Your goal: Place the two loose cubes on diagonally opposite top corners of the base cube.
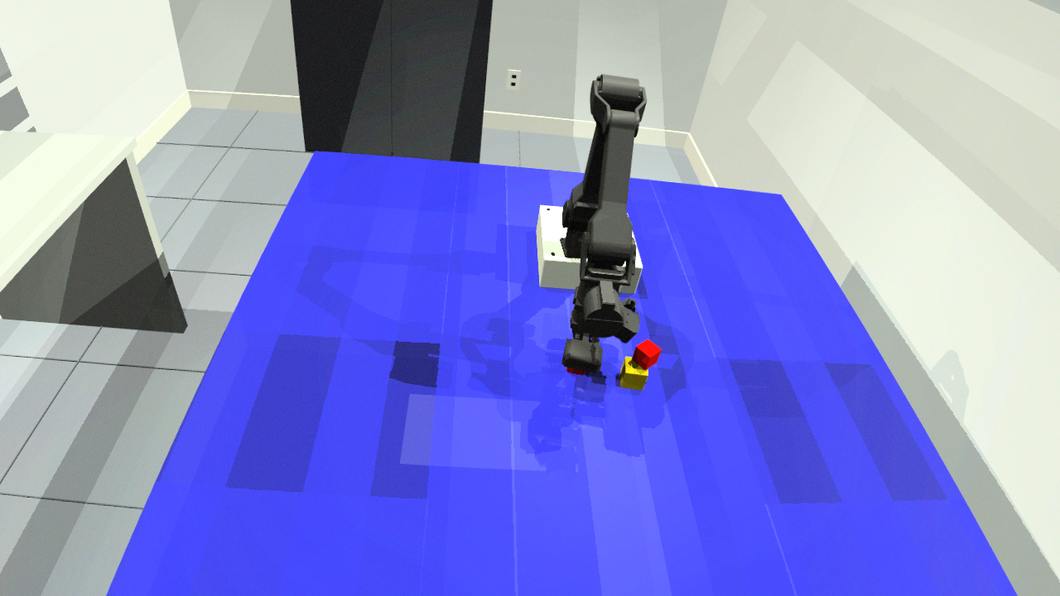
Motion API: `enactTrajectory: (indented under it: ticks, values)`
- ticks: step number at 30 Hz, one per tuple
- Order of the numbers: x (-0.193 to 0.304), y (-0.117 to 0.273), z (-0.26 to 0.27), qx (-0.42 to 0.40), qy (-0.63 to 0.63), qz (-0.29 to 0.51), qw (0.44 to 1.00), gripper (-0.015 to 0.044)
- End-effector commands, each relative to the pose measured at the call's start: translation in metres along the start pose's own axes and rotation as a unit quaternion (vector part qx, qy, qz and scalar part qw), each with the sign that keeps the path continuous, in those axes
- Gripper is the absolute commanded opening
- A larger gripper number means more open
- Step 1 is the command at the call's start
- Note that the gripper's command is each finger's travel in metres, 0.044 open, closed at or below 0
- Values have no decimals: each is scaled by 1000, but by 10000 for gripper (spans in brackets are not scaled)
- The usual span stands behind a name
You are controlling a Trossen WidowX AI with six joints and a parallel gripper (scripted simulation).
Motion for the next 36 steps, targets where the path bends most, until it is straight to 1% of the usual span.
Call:
enactTrajectory:
  ticks: [1,30,36]
  values:
    - [0,9,-2,7,-6,2,1000,105]
    - [0,101,-3,-1,7,-3,1000,105]
    - [0,107,-2,-2,7,-4,1000,105]
Point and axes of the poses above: the point midway between the two fingers, 35 mm back from their tips, its own y axis back along the fingers, its own z axis across the jaws, x = y × z, the point moved 8 cm from there along y, back along the fingers, and after that the axes turned 5 degrees about -y, right-handed, at the moved point
